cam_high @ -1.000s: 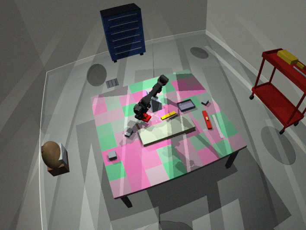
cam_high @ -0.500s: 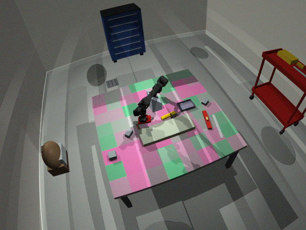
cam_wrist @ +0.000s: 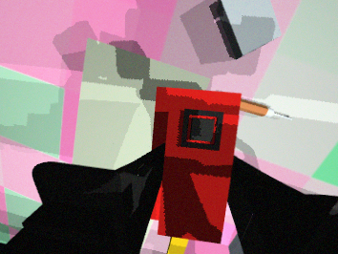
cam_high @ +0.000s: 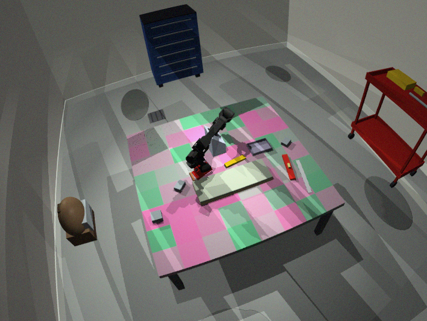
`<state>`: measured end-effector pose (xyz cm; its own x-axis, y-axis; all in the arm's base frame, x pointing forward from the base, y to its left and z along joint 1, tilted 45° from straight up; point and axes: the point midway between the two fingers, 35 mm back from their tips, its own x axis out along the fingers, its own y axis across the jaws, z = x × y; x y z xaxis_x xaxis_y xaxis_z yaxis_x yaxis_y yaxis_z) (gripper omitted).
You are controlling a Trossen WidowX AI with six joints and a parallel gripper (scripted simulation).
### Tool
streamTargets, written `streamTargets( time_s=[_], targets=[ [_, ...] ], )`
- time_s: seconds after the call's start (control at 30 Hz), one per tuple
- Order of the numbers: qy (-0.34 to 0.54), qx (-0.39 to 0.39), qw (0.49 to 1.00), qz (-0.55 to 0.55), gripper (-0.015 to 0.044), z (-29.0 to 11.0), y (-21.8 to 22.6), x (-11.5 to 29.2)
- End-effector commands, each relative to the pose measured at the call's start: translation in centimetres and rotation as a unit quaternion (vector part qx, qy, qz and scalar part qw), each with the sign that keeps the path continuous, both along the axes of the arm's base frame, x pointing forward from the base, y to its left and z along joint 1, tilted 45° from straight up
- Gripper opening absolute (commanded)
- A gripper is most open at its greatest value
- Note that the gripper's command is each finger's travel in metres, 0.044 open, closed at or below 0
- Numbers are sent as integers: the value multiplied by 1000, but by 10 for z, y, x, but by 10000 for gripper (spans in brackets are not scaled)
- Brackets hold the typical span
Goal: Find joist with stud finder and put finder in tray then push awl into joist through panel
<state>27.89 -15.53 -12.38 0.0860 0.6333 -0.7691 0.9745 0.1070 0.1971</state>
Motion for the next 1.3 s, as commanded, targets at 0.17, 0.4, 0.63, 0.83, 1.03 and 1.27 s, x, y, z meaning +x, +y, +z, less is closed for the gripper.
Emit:
streamTargets(
  time_s=[0.17,0.4,0.63,0.83,1.03,1.27],
  targets=[
    [-144,-19,983,115,0,-1,-7,23],
    [-245,-39,948,200,0,0,-11,38],
    [-341,-64,895,281,0,1,-15,53],
    [-417,-89,835,347,0,3,-18,66],
    [-458,-105,795,383,0,4,-20,73],
    [-460,-104,793,385,0,-5,-12,75]
  ],
)
